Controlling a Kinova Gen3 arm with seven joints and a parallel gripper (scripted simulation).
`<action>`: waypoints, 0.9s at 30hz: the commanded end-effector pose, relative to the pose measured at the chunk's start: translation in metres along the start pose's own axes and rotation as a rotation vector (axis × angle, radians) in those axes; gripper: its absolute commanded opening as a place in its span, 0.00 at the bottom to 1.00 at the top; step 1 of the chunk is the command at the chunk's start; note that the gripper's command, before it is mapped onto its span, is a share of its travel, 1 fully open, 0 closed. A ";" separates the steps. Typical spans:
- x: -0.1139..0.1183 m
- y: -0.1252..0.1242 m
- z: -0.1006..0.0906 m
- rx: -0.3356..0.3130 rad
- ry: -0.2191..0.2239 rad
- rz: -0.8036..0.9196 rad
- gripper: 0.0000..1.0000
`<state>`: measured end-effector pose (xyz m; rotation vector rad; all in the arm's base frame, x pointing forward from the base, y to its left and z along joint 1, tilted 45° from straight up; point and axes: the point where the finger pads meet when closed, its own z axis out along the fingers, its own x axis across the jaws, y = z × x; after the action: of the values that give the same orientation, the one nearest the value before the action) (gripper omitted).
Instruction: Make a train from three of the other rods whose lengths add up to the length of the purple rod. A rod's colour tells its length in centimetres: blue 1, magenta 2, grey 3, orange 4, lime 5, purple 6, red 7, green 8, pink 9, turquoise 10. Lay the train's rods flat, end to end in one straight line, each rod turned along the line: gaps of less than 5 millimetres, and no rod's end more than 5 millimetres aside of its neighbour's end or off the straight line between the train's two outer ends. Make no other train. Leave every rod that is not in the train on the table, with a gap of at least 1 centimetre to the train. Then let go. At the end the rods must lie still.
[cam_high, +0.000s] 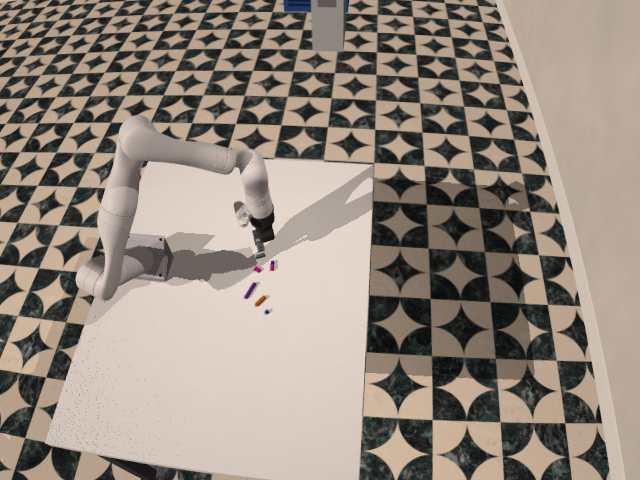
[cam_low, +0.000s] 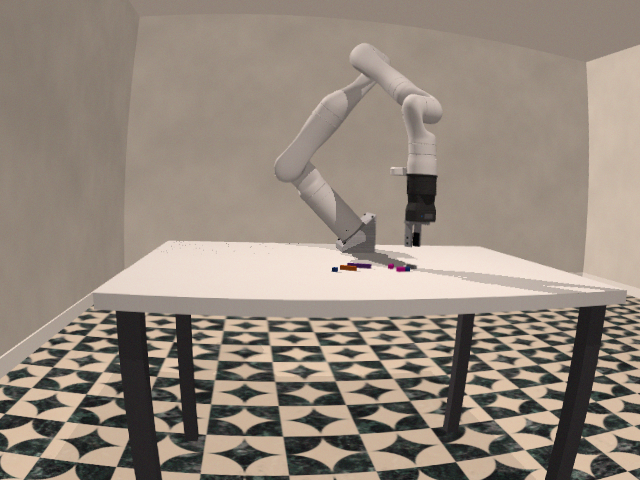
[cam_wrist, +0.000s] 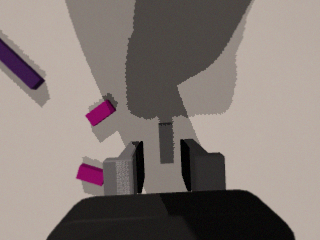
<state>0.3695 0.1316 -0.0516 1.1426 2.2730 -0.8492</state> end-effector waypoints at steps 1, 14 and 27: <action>0.002 -0.002 0.008 0.006 0.003 0.003 0.54; 0.002 -0.002 0.025 0.005 0.004 0.003 0.54; 0.002 -0.001 0.035 0.004 0.004 0.003 0.54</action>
<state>0.3734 0.1104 -0.0739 1.1477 2.2696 -0.8488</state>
